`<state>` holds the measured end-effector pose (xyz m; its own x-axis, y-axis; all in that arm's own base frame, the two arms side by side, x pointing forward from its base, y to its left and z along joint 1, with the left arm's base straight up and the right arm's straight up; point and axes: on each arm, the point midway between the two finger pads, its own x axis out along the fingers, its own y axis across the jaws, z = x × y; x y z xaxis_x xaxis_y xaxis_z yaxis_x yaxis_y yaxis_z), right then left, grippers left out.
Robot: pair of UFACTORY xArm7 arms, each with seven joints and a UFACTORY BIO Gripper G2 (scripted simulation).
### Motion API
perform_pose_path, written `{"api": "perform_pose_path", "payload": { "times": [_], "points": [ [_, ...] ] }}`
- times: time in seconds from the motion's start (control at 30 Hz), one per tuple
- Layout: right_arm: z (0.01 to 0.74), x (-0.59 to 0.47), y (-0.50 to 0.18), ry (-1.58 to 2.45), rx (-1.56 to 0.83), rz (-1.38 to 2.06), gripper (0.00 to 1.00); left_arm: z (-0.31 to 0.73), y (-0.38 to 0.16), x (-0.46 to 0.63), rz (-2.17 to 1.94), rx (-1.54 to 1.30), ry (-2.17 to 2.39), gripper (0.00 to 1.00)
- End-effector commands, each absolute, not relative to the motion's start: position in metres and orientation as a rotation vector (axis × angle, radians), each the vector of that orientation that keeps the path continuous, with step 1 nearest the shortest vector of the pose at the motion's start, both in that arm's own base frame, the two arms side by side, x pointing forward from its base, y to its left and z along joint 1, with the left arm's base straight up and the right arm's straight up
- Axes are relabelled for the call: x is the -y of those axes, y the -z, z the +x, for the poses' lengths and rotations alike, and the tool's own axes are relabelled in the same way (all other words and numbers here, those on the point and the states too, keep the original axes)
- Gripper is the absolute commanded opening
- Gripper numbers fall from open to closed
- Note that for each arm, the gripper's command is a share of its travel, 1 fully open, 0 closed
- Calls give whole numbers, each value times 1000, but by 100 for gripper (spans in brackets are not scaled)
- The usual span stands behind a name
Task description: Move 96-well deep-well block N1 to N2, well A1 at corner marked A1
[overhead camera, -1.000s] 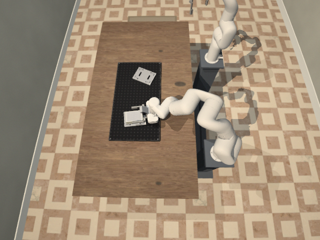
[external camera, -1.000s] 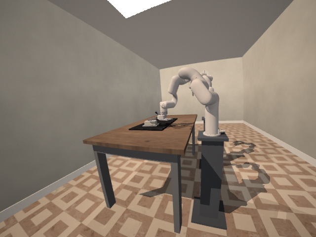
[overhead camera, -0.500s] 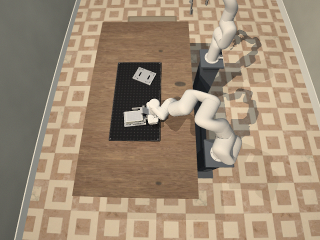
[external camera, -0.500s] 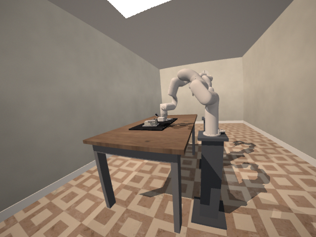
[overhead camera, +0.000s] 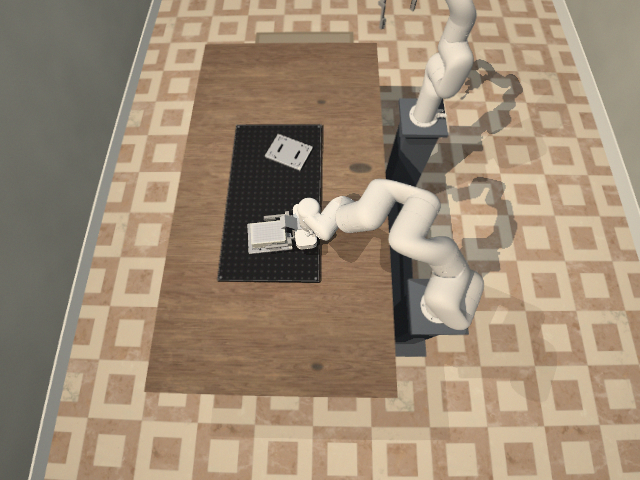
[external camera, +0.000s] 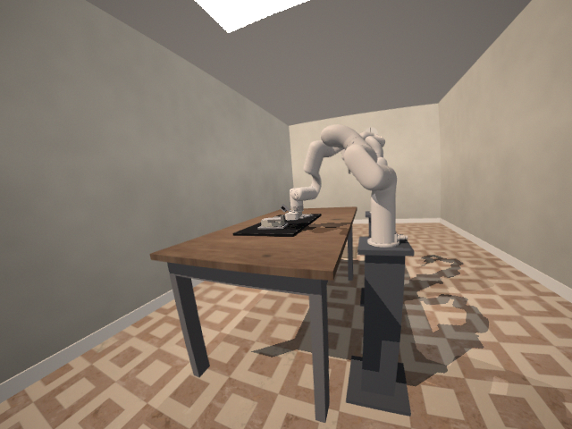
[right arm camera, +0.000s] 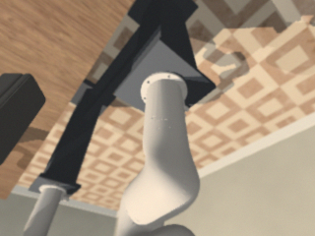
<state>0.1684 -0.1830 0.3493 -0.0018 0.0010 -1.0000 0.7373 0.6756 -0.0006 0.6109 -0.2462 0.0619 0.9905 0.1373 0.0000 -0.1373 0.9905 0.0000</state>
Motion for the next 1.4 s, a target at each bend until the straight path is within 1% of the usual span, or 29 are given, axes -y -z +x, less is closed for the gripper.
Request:
{"api": "perform_pose_path", "payload": {
  "times": [0.0, 0.93, 1.37],
  "points": [
    [169, 183, -350, 648, -1472, 647, 100, 612, -62, 247, -2, 3, -138, 37],
    [169, 183, -350, 648, -1472, 647, 100, 612, -44, 247, -2, 3, -138, 37],
    [169, 183, -350, 648, -1472, 647, 100, 612, -44, 247, -2, 3, -138, 37]
  ]
}}
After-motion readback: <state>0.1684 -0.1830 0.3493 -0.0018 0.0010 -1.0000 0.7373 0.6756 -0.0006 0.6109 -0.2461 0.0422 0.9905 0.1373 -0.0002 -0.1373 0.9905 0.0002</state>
